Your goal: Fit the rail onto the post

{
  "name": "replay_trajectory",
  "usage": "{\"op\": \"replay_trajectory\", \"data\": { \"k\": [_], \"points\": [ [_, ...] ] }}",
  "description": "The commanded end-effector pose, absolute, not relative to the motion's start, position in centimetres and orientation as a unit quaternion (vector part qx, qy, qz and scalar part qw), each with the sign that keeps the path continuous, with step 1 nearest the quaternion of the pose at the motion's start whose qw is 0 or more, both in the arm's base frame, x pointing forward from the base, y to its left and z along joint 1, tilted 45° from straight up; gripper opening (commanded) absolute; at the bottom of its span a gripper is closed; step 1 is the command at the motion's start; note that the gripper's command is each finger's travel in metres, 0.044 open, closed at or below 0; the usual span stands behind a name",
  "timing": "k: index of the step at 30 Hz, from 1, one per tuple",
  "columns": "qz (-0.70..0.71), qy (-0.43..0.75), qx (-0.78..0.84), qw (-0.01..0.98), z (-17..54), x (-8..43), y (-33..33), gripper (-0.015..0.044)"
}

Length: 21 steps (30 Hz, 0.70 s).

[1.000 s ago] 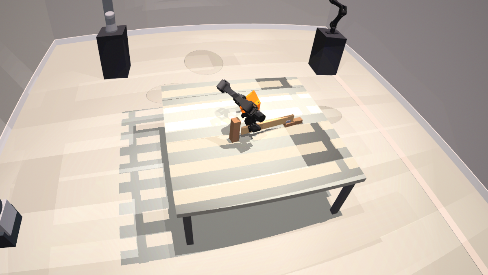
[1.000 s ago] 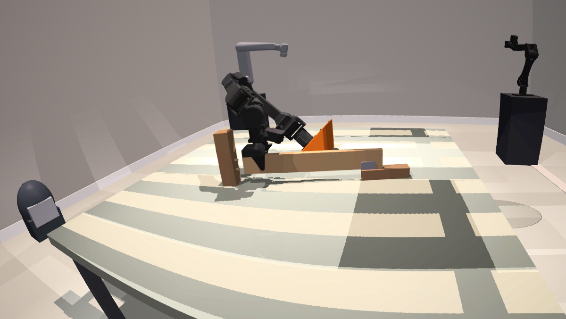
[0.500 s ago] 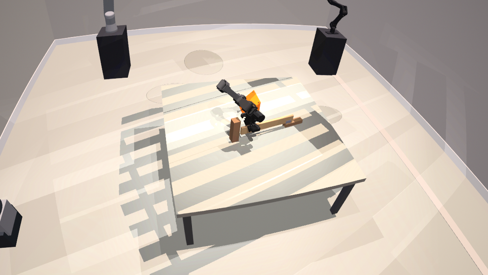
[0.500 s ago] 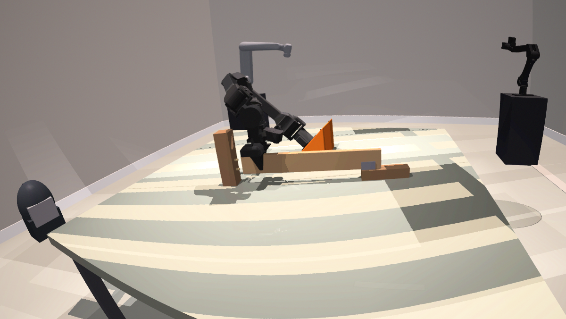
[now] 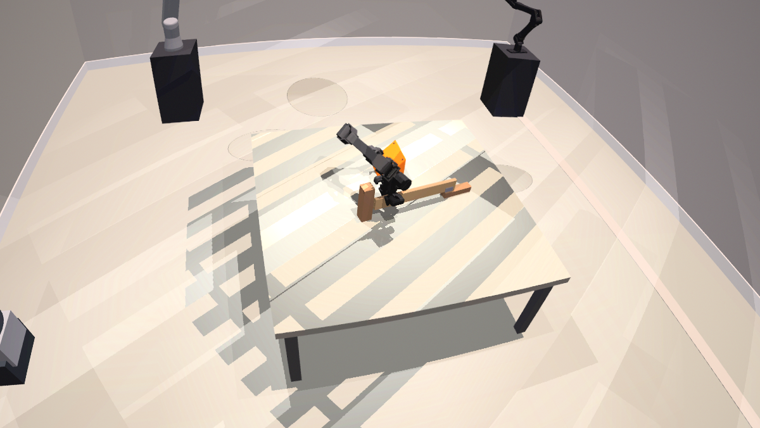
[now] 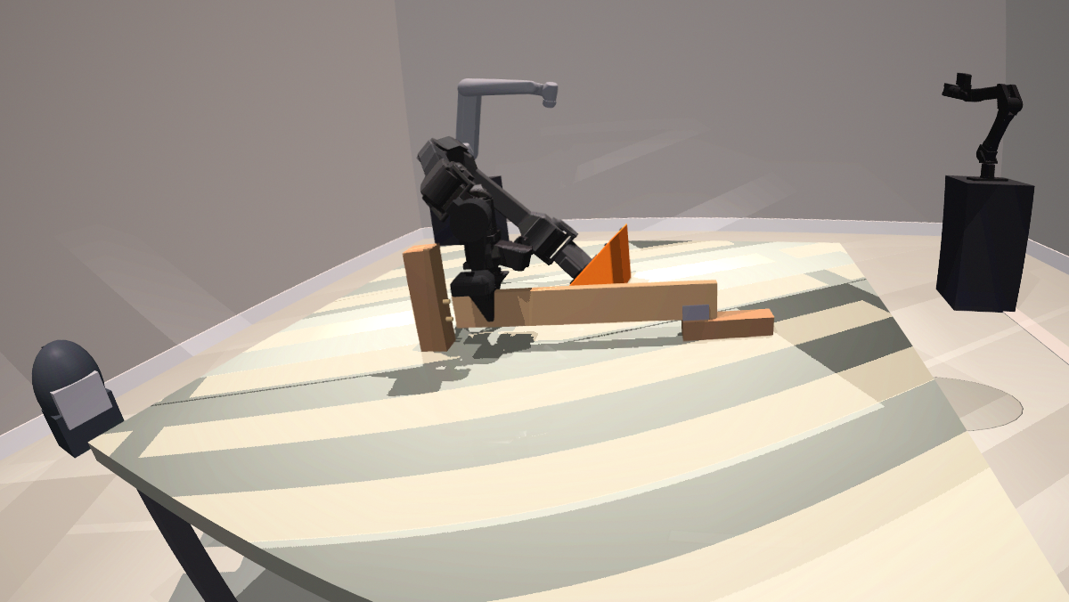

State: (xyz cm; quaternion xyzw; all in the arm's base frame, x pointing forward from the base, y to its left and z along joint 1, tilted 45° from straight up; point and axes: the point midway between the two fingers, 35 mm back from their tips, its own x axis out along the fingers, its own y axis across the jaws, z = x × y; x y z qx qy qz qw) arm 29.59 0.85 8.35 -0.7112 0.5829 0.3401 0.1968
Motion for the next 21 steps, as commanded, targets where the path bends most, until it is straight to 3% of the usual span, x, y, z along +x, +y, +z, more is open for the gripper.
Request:
{"op": "replay_trajectory", "data": {
  "k": [1,21],
  "points": [
    [0.340,0.581,-0.713,0.197,8.60,29.70,0.77,0.0000],
    [0.340,0.581,-0.713,0.197,9.00,29.87,0.31,0.0000]
  ]
}}
